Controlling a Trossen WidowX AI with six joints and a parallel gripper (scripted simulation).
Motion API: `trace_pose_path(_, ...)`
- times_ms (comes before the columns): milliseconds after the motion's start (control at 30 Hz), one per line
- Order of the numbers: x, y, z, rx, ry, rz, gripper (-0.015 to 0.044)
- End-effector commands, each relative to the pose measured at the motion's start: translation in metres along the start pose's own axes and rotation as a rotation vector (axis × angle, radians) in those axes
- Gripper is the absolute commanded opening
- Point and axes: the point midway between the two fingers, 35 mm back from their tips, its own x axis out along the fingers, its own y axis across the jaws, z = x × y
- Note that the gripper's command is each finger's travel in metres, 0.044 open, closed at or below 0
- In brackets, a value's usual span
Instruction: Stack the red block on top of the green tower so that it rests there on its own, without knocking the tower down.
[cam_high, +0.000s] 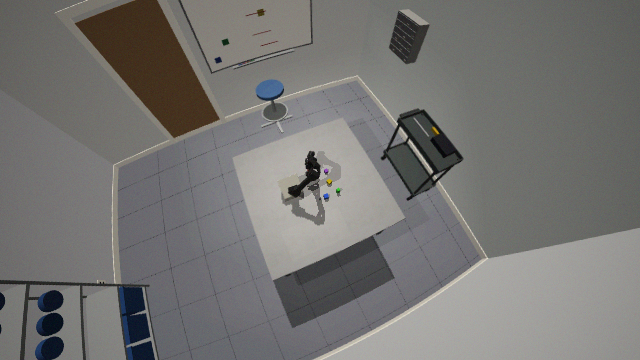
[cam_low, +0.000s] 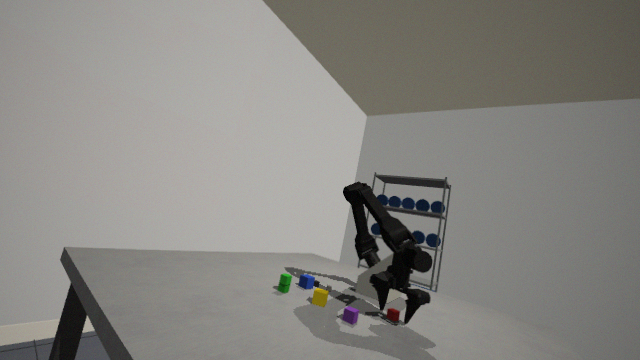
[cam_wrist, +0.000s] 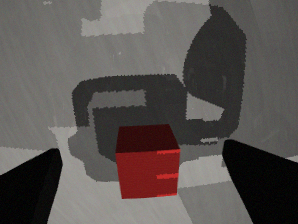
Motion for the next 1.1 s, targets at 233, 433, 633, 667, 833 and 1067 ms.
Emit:
trace_pose_path(233, 0.0017, -0.0014, -0.0007, -0.007, -0.002, -0.004, 0.044)
trace_pose_path(433, 0.0011, -0.0014, -0.0006, -0.007, -0.002, -0.004, 0.0335)
trace_pose_path(633, 0.0011, -0.0014, -0.0006, -0.007, -0.002, -0.004, 0.0177)
trace_pose_path(667, 0.0011, -0.0014, -0.0006, -0.007, -0.002, -0.004, 0.0151)
trace_pose_path(833, 0.0011, -0.0014, -0.0006, -0.007, -0.002, -0.004, 0.0079)
trace_pose_path(1067, -0.0055, -0.0009, -0.0006, -0.007, -0.002, -0.004, 0.0)
